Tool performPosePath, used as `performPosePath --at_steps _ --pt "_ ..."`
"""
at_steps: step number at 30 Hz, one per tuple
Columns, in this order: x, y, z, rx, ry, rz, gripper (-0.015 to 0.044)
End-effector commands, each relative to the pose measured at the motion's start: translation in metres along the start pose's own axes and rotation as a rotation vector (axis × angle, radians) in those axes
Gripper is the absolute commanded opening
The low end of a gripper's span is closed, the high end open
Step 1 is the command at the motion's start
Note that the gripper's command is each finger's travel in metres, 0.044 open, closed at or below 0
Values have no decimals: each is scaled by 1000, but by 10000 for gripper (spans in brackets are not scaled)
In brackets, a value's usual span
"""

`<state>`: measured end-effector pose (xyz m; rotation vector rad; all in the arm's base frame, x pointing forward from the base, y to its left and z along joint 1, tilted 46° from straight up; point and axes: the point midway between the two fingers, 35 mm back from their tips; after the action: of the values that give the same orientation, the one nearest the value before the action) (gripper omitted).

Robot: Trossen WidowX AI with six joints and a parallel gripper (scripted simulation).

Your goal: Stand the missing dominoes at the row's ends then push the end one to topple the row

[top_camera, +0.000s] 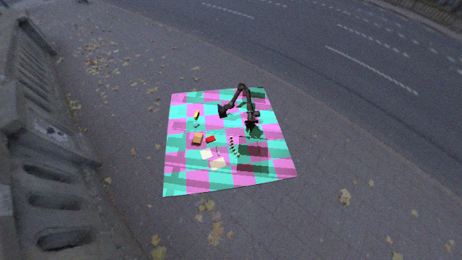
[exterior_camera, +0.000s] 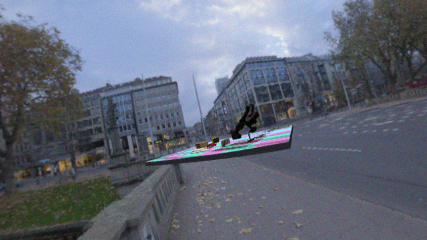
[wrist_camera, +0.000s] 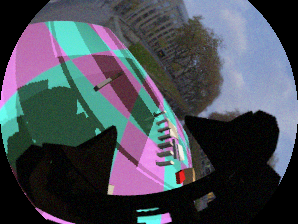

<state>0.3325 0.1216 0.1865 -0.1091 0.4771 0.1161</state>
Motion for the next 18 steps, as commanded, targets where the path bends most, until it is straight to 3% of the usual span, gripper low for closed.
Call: performPosePath --at_steps 1,7,10,15,18 --pt "8 -24 1 -319 189 156 440" --pt "1 -20 -24 -504 356 399 440" --pt "-16 -16 -36 -608 426 671 440" --pt "-53 -10 -25 -605 334 1093 440" --pt "-58 -10 -20 -591 303 1138 440"
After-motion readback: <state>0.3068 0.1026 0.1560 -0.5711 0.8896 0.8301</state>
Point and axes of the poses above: the point midway between the two fingers, 35 mm back from their tips, its own x axis out along the fingers, its own y axis across the jaws, z = x × y, and after that the axes turned 6 degrees about x, right-handed
